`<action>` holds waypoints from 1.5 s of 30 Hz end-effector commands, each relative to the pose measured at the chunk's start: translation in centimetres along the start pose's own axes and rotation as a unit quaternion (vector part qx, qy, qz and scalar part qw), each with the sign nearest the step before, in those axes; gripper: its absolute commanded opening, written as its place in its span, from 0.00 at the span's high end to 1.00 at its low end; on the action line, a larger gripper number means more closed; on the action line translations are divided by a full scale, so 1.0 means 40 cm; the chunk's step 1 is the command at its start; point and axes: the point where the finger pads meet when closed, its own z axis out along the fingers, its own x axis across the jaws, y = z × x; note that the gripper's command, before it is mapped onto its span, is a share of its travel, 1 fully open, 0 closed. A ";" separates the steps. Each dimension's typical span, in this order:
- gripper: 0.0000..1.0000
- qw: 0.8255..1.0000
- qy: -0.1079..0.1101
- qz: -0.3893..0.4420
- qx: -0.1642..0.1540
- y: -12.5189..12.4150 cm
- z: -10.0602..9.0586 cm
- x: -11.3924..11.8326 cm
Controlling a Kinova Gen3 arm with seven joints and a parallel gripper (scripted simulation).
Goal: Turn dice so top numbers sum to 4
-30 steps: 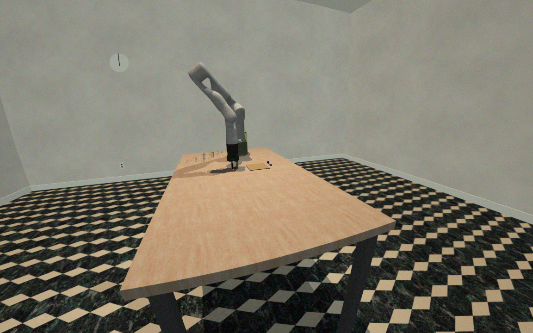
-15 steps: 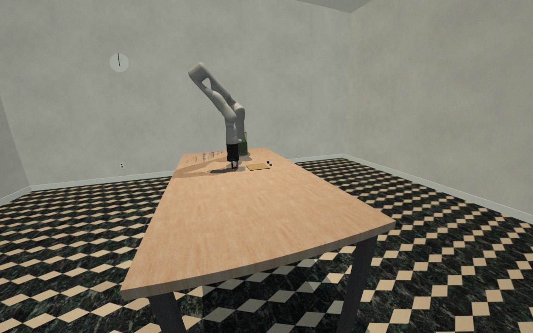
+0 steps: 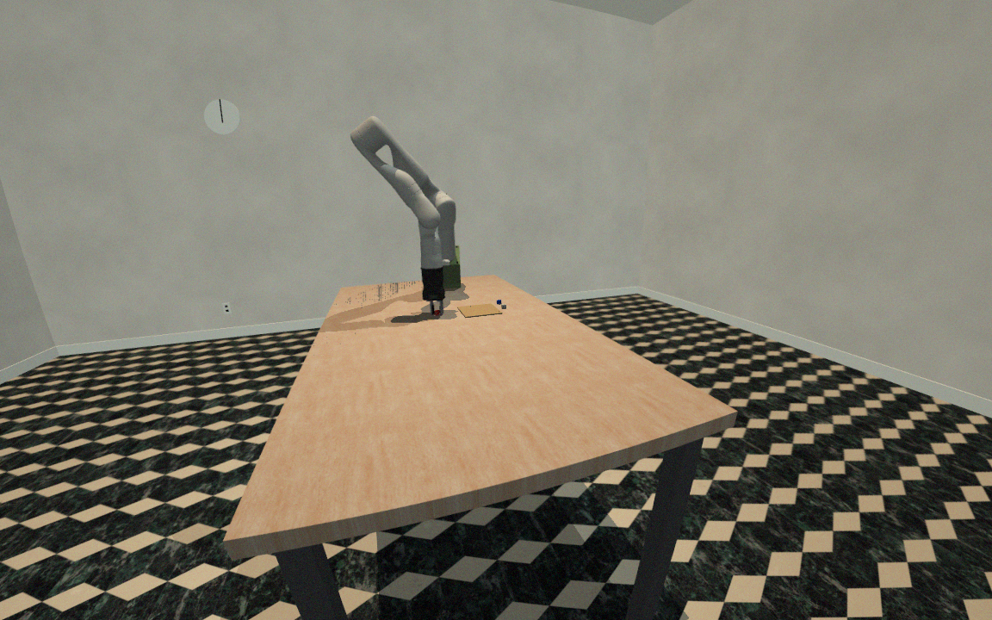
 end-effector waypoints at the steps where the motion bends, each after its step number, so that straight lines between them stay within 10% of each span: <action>1: 0.66 1.000 0.000 0.000 0.000 0.001 -0.001 0.000; 45: 0.66 1.000 0.000 0.000 0.000 0.001 -0.006 0.000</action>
